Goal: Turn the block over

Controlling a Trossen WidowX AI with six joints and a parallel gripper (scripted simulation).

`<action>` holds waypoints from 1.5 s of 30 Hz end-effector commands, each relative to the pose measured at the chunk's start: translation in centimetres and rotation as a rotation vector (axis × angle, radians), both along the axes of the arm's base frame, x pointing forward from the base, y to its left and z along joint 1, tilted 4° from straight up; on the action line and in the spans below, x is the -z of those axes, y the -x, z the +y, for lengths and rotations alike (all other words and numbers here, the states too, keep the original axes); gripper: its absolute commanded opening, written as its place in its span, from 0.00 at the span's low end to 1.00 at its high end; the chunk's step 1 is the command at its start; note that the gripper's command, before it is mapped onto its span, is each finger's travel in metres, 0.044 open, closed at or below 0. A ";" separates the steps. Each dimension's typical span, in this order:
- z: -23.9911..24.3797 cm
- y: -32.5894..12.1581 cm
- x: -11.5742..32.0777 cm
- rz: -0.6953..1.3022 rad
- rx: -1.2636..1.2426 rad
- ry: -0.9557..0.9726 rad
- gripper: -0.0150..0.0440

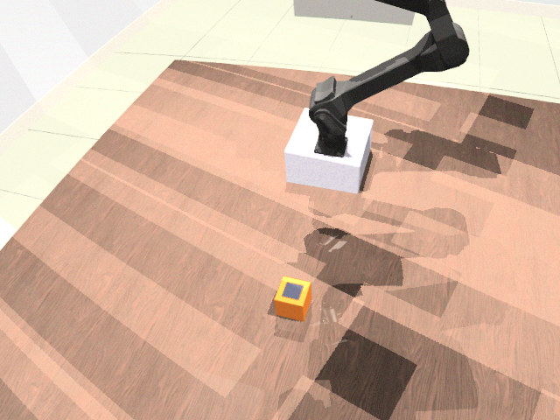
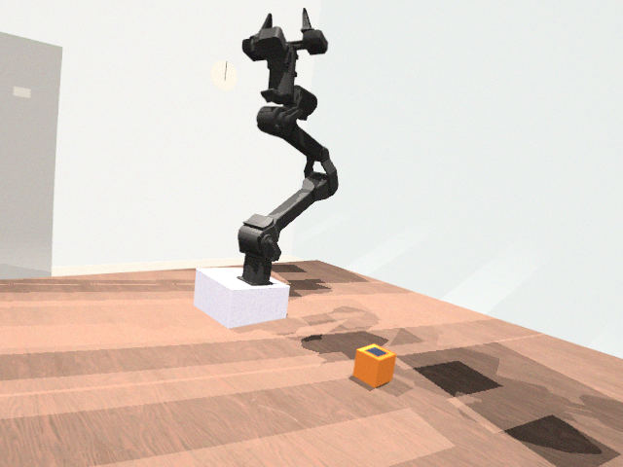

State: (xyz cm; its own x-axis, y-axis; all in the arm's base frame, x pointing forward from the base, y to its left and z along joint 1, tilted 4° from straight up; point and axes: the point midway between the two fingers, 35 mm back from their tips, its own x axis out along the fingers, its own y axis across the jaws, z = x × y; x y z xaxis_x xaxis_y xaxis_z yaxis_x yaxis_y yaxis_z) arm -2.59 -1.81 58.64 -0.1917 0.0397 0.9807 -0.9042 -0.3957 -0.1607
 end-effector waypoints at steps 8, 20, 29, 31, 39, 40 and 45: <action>-7.8 -2.8 0.0 0.085 -0.232 -0.212 1.00; -21.0 -13.4 4.4 0.092 -1.004 -0.706 1.00; -25.6 -25.6 12.7 -0.084 -1.566 -1.207 1.00; -25.4 -28.3 15.0 -0.137 -1.662 -1.329 1.00; -22.4 -36.1 22.8 -0.359 -1.864 -1.762 1.00; -21.9 -36.8 23.8 -0.398 -1.872 -1.816 1.00; -18.4 -40.4 30.6 -0.700 -1.833 -2.172 1.00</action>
